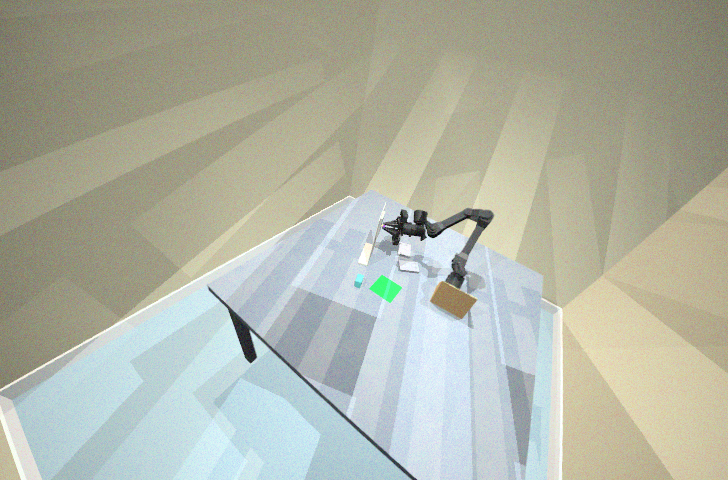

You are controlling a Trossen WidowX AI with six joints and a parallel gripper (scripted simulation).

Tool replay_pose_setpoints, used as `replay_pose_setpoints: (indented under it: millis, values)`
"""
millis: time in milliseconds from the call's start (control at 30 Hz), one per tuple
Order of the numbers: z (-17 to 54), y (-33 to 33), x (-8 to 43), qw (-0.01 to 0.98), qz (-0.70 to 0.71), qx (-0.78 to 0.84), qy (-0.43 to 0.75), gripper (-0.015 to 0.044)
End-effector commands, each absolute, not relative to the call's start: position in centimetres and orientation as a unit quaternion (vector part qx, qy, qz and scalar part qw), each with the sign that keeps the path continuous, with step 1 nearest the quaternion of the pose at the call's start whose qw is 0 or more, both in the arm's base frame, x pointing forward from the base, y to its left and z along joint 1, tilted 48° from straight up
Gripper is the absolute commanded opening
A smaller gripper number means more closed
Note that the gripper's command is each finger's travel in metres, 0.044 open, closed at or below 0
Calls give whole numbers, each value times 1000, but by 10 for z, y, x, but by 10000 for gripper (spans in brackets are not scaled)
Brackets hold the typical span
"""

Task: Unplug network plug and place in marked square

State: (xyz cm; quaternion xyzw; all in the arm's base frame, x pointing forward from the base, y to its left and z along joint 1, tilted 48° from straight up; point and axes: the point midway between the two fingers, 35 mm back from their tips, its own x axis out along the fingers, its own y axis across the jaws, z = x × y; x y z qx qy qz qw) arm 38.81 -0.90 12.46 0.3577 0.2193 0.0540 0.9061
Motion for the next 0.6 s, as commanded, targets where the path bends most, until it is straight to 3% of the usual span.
replay_pose_setpoints:
  millis: [0, 333, 567]
  values:
    - [123, -10, 390, 905, 50, 360, 219, 64]
    - [123, -10, 390, 905, 50, 360, 219, 0]
    - [123, -10, 390, 905, 50, 360, 219, 0]
